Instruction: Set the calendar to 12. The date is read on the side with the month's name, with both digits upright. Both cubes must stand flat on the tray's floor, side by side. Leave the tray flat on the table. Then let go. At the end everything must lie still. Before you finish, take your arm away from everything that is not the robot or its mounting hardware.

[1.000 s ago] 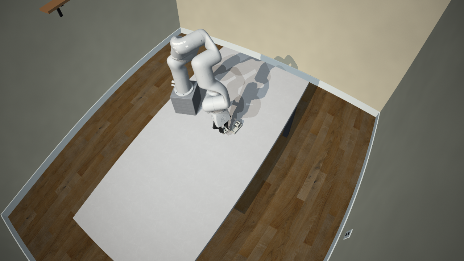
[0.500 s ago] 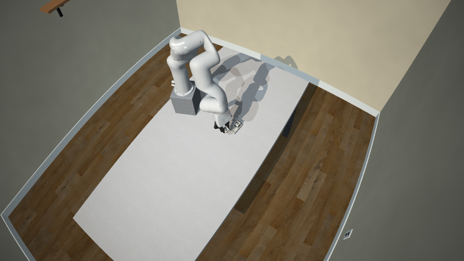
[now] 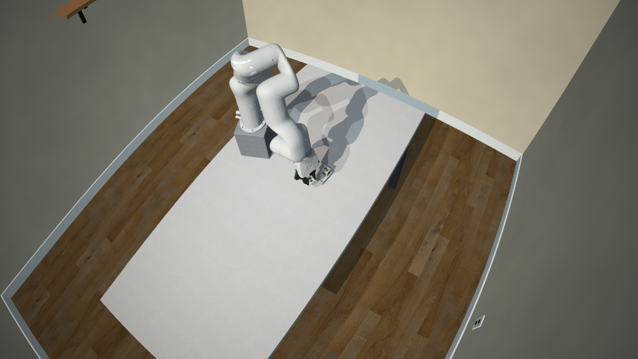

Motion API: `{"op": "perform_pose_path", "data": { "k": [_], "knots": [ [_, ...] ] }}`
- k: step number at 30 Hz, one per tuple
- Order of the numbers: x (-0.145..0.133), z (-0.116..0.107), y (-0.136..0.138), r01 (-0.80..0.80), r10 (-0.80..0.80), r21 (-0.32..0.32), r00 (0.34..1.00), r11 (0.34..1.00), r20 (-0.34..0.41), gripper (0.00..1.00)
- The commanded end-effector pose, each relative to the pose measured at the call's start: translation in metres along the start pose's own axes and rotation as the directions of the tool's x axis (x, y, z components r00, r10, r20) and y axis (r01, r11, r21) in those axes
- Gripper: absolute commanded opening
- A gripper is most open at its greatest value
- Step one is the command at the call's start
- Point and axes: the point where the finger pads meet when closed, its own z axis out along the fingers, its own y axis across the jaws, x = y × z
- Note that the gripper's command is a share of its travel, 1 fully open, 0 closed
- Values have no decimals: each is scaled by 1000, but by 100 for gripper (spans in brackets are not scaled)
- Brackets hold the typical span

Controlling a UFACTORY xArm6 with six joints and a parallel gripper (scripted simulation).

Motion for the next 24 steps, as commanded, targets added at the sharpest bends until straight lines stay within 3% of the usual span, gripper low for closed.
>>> {"op": "perform_pose_path", "data": {
  "k": [1, 24],
  "knots": [
    [-3, 0, -4, 5, -3, 14, 997, 1000, -81, 29],
    [-9, 0, -13, 3, -3, 2, 995, 1000, -96, 29]
  ]
}}
